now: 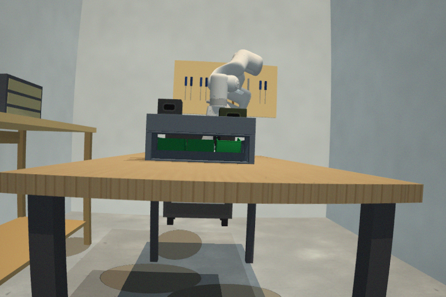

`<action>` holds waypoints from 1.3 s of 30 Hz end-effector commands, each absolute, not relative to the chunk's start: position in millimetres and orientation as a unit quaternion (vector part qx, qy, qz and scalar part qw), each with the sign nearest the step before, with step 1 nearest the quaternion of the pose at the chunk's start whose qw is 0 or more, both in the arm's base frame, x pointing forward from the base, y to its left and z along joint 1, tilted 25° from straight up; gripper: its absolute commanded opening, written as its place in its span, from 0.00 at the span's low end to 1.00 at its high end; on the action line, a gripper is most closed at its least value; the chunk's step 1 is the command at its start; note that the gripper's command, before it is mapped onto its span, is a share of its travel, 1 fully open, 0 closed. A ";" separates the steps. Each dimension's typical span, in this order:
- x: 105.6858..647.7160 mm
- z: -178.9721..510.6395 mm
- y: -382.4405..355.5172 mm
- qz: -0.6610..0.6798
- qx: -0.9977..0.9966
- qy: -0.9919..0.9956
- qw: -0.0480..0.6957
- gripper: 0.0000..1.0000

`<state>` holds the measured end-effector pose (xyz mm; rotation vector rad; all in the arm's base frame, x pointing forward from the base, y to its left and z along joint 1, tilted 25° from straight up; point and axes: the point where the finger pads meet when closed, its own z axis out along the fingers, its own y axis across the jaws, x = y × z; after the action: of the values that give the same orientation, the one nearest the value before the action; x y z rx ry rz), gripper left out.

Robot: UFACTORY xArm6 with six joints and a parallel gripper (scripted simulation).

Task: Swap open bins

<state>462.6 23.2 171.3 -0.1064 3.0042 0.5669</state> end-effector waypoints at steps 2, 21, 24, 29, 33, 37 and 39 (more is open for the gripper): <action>465.3 173.1 22.8 0.185 -0.034 0.981 0.045 0.00; 475.1 174.3 23.2 0.185 -0.033 0.981 0.053 0.00; 476.7 174.5 23.3 0.185 -0.033 0.981 0.055 0.00; 478.1 174.6 23.4 0.185 -0.032 0.981 0.056 0.00; 479.6 174.8 23.4 0.185 -0.032 0.980 0.057 0.00; 480.5 174.9 23.5 0.185 -0.032 0.980 0.058 0.00; 480.8 174.9 23.5 0.185 -0.032 0.980 0.058 0.00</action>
<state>479.3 23.9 173.2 -0.0972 2.9758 0.5634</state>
